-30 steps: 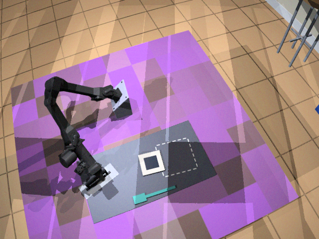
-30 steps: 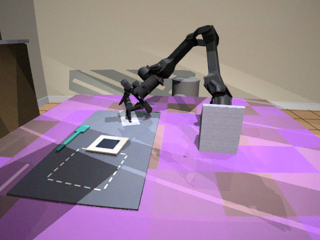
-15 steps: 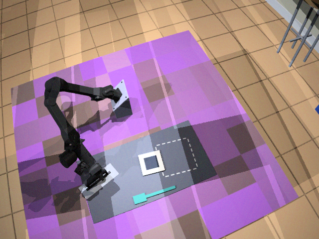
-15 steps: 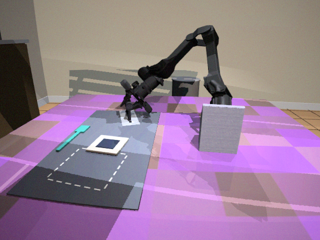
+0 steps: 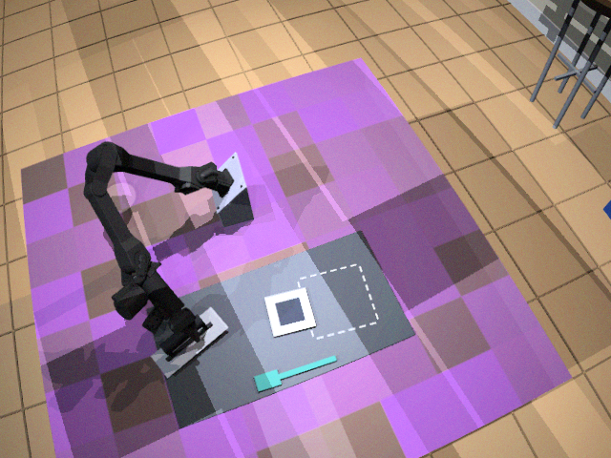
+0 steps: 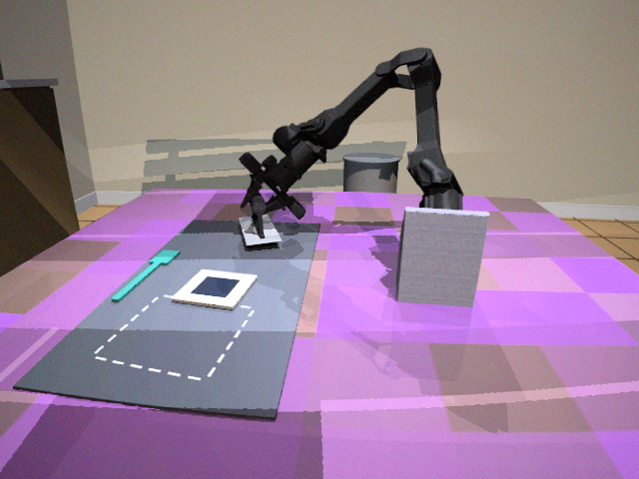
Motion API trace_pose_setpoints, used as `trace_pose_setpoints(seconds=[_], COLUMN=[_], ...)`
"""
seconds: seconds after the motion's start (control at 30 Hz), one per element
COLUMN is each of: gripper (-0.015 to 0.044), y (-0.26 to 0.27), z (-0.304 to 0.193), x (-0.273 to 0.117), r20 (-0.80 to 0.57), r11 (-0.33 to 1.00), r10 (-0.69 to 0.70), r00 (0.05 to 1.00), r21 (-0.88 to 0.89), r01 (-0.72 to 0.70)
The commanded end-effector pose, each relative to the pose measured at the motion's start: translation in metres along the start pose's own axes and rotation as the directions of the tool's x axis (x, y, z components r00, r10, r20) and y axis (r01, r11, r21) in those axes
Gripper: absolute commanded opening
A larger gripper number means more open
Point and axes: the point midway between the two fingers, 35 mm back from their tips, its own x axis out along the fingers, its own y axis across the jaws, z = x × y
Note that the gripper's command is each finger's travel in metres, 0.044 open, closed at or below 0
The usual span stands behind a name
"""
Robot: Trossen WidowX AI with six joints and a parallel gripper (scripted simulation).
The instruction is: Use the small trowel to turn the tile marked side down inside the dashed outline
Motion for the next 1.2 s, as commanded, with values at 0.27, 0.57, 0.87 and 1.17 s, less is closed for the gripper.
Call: trace_pose_setpoints(seconds=[0.27, 0.57, 0.87, 1.17], gripper=[0.0, 0.0, 0.0, 0.0], y=[0.036, 0.045, 0.044, 0.042], z=[-0.006, -0.051, -0.097, -0.109], x=[-0.015, 0.012, 0.011, 0.006], r20=[0.063, 0.219, 0.376, 0.418], r11=[1.0, 0.997, 0.983, 0.975], r10=[0.012, -0.028, -0.041, -0.042], r00=[0.998, 0.975, 0.926, 0.907], r21=[0.005, 0.08, 0.183, 0.215], r01=[-0.012, 0.011, -0.031, -0.054])
